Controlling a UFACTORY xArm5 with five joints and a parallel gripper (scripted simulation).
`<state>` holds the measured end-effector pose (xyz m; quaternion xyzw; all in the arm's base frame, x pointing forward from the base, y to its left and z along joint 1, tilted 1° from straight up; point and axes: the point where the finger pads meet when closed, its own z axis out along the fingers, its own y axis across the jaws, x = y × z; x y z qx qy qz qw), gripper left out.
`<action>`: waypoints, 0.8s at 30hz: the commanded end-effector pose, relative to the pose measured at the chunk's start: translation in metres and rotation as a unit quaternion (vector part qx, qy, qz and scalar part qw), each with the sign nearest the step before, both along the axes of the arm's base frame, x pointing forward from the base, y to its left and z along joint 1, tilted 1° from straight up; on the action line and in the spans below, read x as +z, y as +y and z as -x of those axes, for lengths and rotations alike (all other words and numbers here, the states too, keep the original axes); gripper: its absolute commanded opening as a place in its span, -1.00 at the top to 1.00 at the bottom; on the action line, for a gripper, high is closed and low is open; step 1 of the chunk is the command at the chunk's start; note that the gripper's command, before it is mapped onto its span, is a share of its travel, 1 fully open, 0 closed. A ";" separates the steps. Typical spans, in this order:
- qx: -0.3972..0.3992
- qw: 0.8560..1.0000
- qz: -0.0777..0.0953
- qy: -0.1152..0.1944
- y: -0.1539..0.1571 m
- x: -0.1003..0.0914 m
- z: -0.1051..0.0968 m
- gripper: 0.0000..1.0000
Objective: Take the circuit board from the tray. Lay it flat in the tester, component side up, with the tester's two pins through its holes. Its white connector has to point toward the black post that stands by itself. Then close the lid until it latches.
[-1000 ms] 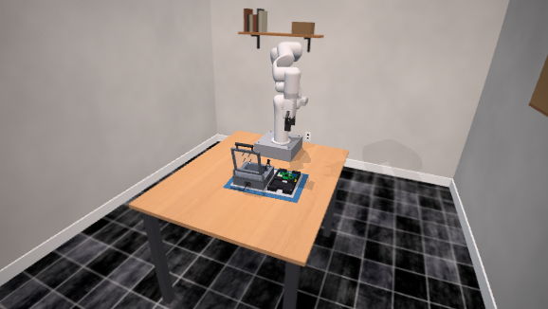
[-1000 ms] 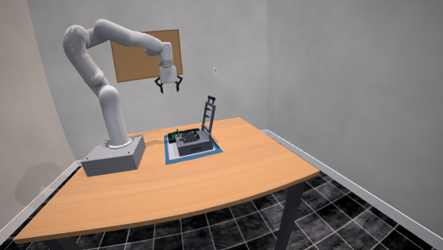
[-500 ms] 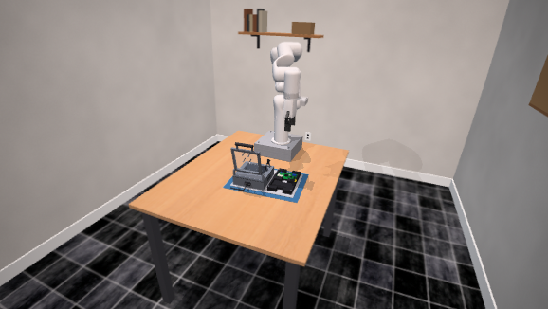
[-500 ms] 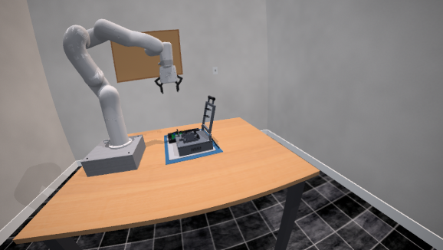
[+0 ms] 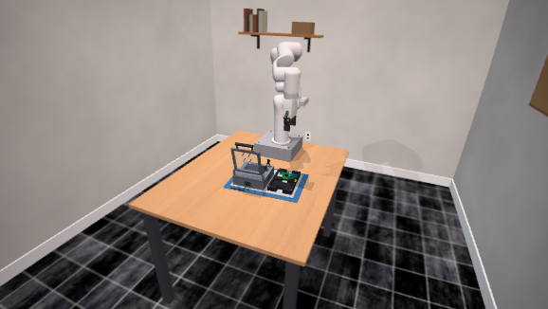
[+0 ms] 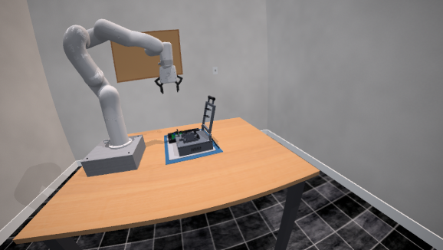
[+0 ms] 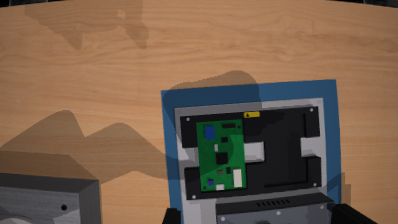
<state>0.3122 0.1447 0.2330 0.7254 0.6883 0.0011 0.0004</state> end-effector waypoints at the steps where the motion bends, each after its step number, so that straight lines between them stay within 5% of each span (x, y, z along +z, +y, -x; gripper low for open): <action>1: -0.047 0.999 -0.001 -0.002 0.000 0.001 -0.001 -1.00; 9: -0.143 0.990 -0.001 -0.001 0.000 0.001 -0.001 -1.00; 24: -0.346 0.938 -0.002 -0.001 0.000 0.001 -0.001 -1.00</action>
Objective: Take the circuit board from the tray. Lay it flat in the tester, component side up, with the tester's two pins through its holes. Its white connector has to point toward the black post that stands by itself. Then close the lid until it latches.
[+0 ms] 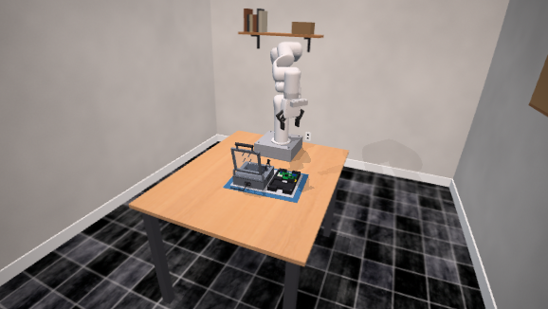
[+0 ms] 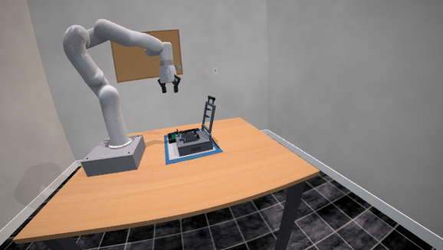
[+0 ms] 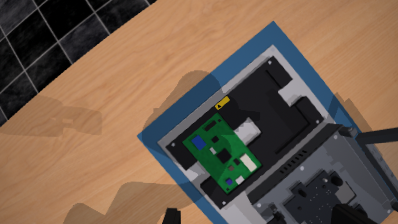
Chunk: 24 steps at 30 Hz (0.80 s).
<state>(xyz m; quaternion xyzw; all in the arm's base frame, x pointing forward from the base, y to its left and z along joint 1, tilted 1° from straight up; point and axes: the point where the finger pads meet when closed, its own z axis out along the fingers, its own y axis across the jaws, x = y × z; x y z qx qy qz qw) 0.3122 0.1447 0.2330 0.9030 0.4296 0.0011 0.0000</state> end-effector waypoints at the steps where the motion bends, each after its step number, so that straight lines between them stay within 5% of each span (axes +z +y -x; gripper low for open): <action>1: -0.064 0.998 -0.001 -0.002 0.000 0.001 -0.001 -1.00; 17: -0.282 0.959 -0.002 -0.001 0.000 0.001 -0.001 -1.00; 24: -0.397 0.918 -0.002 -0.001 0.000 0.001 -0.001 -1.00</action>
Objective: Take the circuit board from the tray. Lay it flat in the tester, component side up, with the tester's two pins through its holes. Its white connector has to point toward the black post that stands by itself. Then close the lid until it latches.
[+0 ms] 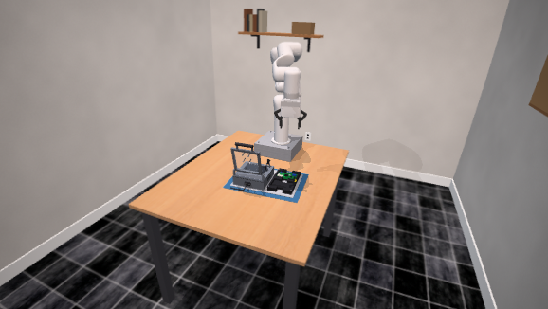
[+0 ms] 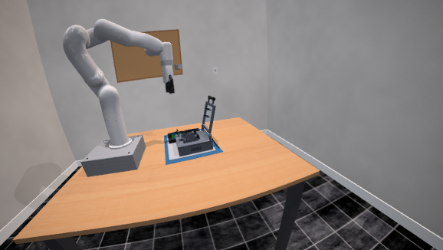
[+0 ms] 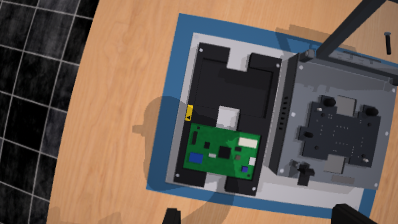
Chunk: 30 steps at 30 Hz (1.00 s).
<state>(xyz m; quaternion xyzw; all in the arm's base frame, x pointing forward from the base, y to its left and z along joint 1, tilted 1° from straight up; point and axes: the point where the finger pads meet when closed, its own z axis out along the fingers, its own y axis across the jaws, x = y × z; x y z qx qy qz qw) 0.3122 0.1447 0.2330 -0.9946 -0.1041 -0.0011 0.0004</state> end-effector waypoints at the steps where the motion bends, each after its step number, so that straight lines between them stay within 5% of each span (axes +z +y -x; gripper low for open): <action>1: -0.084 0.996 -0.001 -0.002 0.000 0.001 -0.001 -1.00; 10: -0.192 0.981 -0.002 -0.001 0.000 0.001 -0.001 -1.00; 19: -0.331 0.944 -0.002 -0.001 0.000 0.001 -0.001 -1.00; 30: -0.392 0.920 -0.002 -0.001 0.000 0.001 -0.001 -1.00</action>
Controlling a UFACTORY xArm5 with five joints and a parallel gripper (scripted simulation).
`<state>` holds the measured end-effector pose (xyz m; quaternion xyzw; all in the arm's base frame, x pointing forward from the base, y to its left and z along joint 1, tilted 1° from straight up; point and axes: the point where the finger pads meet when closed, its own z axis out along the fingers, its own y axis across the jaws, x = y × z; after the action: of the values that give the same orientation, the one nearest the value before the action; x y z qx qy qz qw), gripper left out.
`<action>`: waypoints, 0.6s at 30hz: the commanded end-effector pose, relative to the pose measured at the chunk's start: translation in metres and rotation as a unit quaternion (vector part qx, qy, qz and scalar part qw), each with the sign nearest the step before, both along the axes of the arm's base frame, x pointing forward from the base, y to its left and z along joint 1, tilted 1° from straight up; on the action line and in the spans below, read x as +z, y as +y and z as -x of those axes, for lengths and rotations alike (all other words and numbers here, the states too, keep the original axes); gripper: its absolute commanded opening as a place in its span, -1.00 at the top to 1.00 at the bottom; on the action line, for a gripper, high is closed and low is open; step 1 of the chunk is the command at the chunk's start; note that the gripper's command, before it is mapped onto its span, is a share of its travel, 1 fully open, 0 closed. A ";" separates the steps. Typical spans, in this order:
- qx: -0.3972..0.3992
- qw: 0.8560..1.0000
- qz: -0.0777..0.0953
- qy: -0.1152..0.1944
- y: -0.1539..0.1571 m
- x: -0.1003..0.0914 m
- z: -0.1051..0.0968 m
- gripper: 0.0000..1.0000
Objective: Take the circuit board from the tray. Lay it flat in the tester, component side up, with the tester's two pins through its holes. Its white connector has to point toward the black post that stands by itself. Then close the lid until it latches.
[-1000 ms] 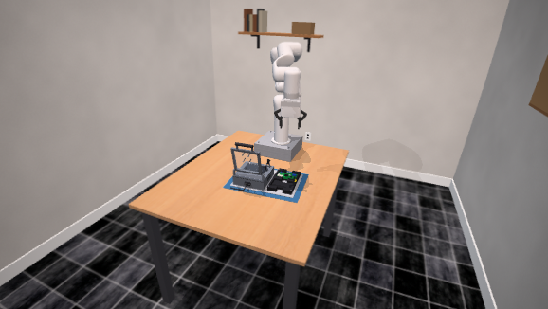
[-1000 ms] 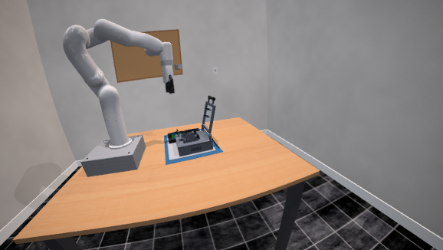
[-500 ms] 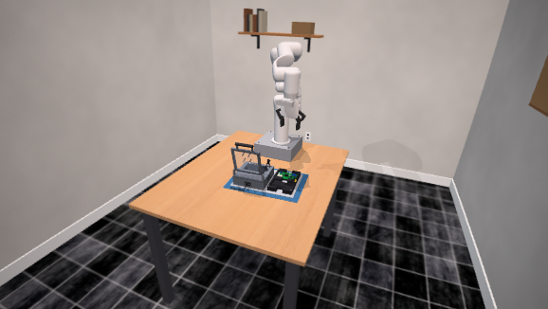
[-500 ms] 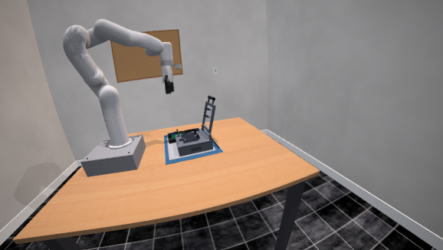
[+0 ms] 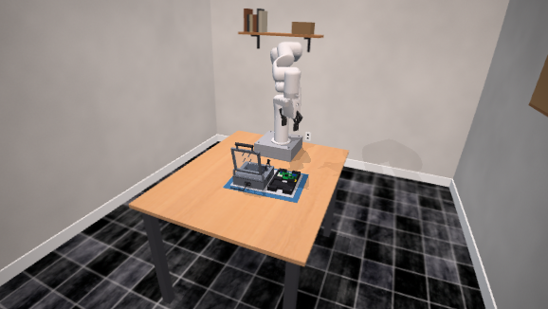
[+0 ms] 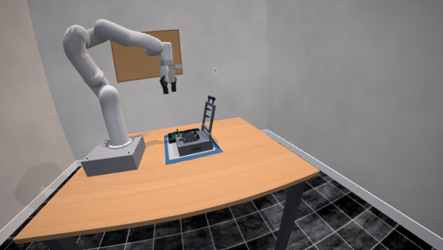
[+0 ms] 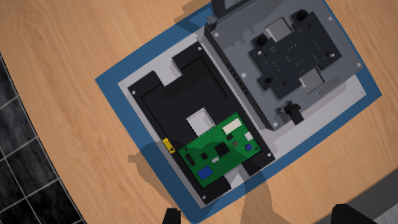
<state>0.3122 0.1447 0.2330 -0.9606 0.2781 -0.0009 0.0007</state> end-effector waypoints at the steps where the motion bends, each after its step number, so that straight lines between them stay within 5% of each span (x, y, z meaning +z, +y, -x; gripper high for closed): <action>1: -0.020 1.000 -0.001 -0.002 0.000 0.001 -0.001 -1.00; 18: -0.026 1.000 -0.001 -0.002 0.001 -0.012 0.003 -1.00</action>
<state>0.3111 0.1449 0.2288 -0.9530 0.3030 -0.0012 0.0011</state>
